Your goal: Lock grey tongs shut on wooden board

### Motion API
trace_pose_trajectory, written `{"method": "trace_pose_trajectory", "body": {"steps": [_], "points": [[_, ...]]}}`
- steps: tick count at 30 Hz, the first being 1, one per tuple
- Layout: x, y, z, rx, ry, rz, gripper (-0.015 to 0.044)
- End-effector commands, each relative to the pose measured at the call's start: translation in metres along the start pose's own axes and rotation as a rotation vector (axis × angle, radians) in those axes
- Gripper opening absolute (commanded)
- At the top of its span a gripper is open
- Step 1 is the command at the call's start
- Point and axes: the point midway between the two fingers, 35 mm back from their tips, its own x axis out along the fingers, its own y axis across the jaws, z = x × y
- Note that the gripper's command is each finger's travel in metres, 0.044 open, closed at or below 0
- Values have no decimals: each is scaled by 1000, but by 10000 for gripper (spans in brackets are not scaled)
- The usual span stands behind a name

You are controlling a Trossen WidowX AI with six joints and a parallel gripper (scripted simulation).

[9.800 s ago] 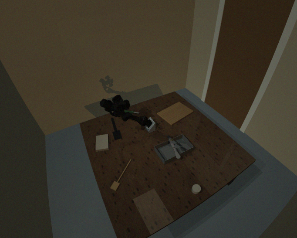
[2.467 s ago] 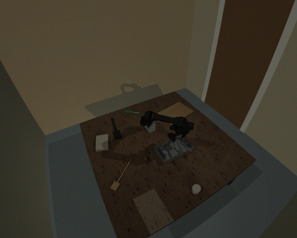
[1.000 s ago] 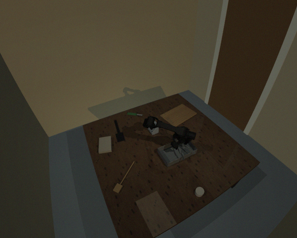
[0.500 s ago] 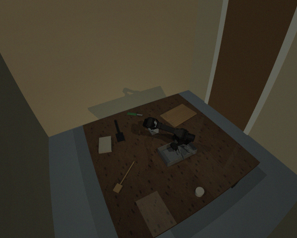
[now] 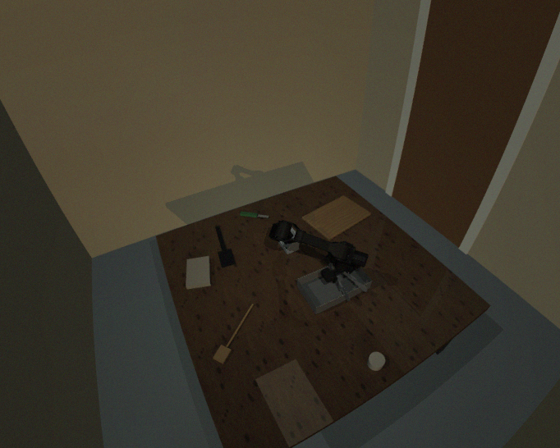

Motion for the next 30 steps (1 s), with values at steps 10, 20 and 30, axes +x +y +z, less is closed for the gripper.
{"method": "trace_pose_trajectory", "body": {"steps": [10,20,30], "points": [[0,0,0,1,0,0,208],[0,0,0,1,0,0,141],[0,0,0,1,0,0,75]]}}
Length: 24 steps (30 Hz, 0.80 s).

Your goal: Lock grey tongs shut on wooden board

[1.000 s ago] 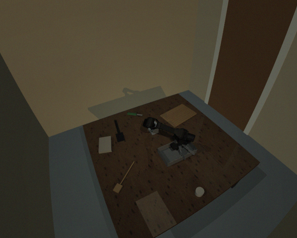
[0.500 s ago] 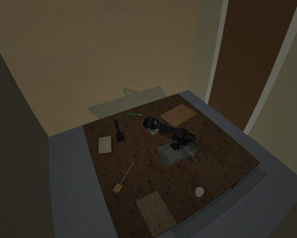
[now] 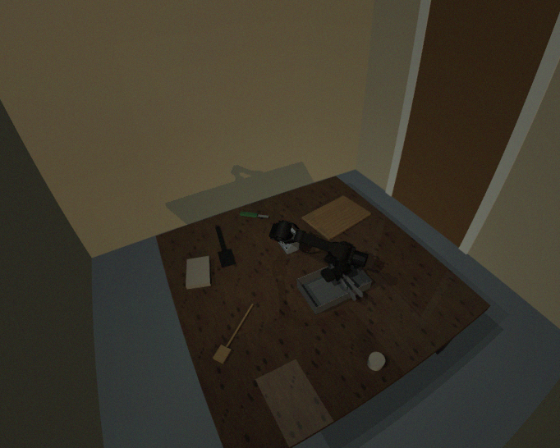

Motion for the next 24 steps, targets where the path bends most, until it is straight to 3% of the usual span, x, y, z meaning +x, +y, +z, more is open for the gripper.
{"method": "trace_pose_trajectory", "body": {"steps": [1,9,15,20,24], "points": [[0,0,0,1,1,0,68],[0,0,0,1,1,0,15],[0,0,0,1,1,0,-143],[-3,0,-1,1,1,0,-150],[-31,-3,-5,-2,1,-3,-150]]}}
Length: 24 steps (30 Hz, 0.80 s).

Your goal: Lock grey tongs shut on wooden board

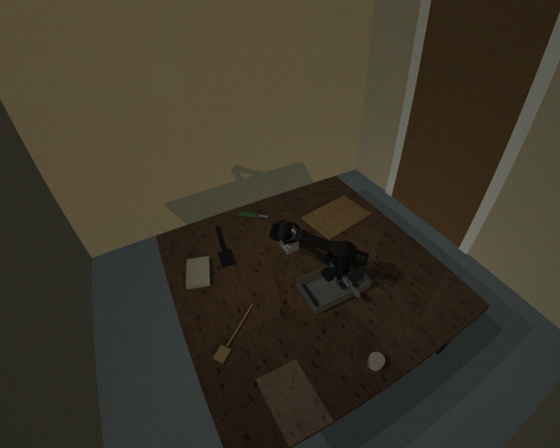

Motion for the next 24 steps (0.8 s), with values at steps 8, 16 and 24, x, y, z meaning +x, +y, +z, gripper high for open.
{"method": "trace_pose_trajectory", "body": {"steps": [8,16,24], "points": [[-120,-2,2,1,19,-11,-150],[-122,-2,2,1,18,-11,-150],[-118,-10,6,-34,13,-5,-150]]}}
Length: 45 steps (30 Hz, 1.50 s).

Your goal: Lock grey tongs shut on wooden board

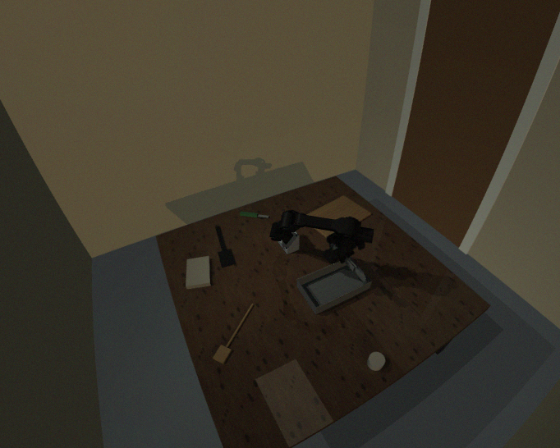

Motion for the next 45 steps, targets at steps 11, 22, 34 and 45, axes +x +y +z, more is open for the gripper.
{"method": "trace_pose_trajectory", "body": {"steps": [11,22,34,45], "points": [[-14,-92,46,-290,10,-30,-150],[-16,-170,111,-568,14,-34,-150],[-11,-209,156,-732,12,-25,-150],[-22,-233,216,-917,21,-43,-150]]}}
